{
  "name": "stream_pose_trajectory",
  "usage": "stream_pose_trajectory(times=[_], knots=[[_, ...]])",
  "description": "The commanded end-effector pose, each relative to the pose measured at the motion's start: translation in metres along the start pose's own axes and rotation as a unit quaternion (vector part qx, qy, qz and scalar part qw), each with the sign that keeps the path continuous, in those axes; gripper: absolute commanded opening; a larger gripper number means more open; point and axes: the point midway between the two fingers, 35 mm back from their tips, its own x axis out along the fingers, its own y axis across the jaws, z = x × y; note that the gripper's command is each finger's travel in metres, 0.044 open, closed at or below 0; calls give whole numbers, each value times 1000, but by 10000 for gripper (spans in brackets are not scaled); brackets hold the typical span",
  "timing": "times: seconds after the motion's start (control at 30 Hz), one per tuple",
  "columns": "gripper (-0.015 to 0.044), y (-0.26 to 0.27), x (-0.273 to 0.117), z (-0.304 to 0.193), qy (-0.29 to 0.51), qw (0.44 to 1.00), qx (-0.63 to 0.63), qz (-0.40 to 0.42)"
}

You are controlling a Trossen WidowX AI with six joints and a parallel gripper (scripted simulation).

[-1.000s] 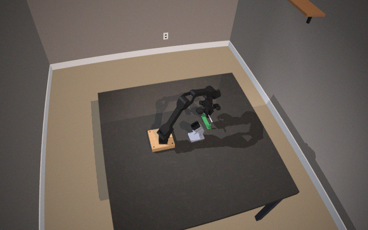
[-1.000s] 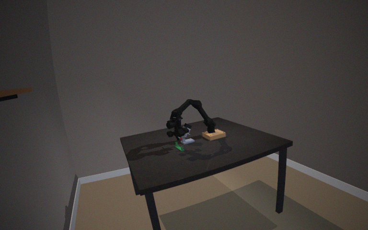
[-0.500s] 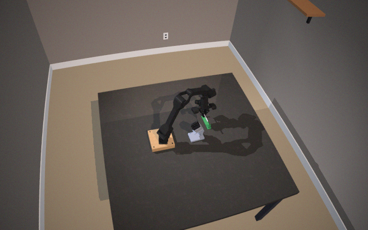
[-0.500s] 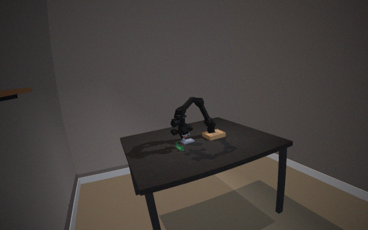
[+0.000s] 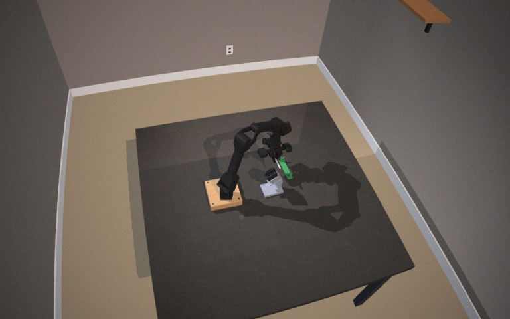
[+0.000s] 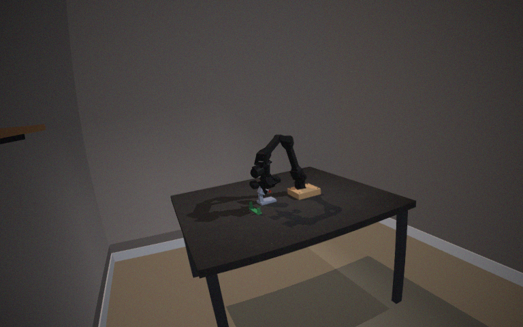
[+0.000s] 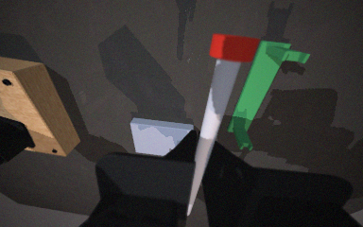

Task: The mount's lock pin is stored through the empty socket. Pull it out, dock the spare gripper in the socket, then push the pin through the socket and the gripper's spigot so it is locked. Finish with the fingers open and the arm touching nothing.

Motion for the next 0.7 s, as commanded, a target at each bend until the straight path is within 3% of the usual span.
stream_pose_trajectory(times=[0.0,0.27,0.67], knots=[[0,13,-3,0,-3,1000,2,-3],[0,24,1,1,-3,1000,2,-2],[0,24,46,14,-5,1000,0,1]])
